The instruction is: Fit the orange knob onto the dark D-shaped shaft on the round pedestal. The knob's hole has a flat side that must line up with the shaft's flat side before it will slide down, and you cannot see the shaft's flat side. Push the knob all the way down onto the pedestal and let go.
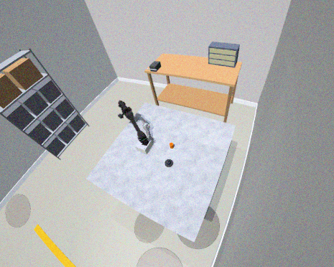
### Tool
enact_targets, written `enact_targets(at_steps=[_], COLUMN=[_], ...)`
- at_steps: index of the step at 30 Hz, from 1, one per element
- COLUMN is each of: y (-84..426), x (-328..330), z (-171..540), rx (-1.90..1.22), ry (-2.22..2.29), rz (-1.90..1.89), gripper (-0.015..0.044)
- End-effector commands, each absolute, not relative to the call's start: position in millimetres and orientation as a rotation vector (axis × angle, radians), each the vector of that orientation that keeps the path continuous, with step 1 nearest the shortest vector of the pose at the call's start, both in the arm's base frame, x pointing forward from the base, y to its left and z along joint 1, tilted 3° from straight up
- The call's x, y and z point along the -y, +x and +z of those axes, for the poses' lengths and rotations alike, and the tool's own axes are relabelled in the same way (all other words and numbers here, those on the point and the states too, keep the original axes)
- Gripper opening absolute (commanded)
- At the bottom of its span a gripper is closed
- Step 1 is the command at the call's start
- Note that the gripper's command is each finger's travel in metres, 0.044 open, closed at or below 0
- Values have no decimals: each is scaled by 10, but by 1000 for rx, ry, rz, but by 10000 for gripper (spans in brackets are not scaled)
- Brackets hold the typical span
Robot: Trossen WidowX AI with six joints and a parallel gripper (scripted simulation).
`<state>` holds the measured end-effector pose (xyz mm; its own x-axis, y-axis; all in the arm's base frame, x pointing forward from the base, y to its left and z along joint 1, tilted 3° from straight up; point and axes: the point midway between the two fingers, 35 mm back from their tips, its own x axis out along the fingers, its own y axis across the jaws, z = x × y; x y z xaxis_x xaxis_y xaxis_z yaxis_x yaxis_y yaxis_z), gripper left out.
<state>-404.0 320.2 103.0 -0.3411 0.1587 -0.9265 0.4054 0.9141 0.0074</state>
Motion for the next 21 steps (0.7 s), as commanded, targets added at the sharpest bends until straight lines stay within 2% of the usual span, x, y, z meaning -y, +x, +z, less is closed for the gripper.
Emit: enact_targets(at_steps=[1,11,21], y=[-4042,-3904,-2336], x=[-3179,-3221,-4203], z=[1043,1064,1066], rx=[-1847,-1739,-1683], ry=[353,271,296], rz=[-223,-171,-132], gripper=[440,440,440])
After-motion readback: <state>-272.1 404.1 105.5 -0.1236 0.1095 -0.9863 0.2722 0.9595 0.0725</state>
